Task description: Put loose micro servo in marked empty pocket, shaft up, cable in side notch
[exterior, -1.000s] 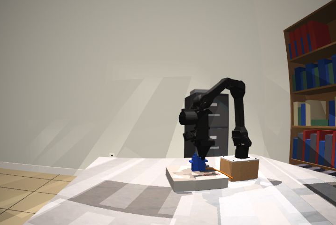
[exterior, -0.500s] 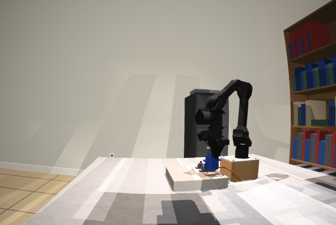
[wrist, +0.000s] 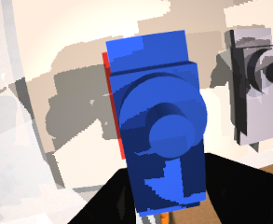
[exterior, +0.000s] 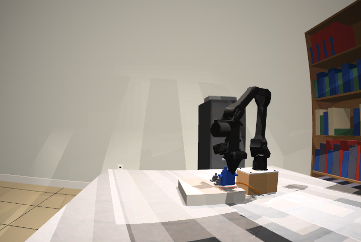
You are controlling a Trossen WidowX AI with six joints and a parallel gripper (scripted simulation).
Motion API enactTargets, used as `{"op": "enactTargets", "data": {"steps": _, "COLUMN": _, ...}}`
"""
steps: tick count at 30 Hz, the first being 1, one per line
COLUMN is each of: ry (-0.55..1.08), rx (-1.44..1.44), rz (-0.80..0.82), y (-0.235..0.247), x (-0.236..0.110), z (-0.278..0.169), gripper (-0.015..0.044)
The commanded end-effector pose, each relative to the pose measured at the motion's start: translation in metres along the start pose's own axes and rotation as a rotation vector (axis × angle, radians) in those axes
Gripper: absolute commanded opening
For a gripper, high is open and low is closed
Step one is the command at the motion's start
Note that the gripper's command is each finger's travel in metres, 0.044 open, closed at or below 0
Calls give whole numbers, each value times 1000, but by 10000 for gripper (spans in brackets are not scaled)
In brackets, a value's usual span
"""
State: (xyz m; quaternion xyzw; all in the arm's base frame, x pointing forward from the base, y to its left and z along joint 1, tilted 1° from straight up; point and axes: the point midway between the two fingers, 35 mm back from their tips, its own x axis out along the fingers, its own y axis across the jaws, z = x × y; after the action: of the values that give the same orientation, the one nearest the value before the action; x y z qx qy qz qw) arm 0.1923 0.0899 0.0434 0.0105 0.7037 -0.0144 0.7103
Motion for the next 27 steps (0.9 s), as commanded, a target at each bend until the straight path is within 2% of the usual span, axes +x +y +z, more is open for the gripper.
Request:
{"op": "enactTargets", "data": {"steps": 1, "ry": 6, "rx": 5, "rz": 0, "y": 1, "x": 5, "z": 0, "gripper": 0}}
{"op": "enactTargets", "data": {"steps": 27, "ry": 6, "rx": 5, "rz": 0, "y": 1, "x": 17, "z": 0, "gripper": 0}}
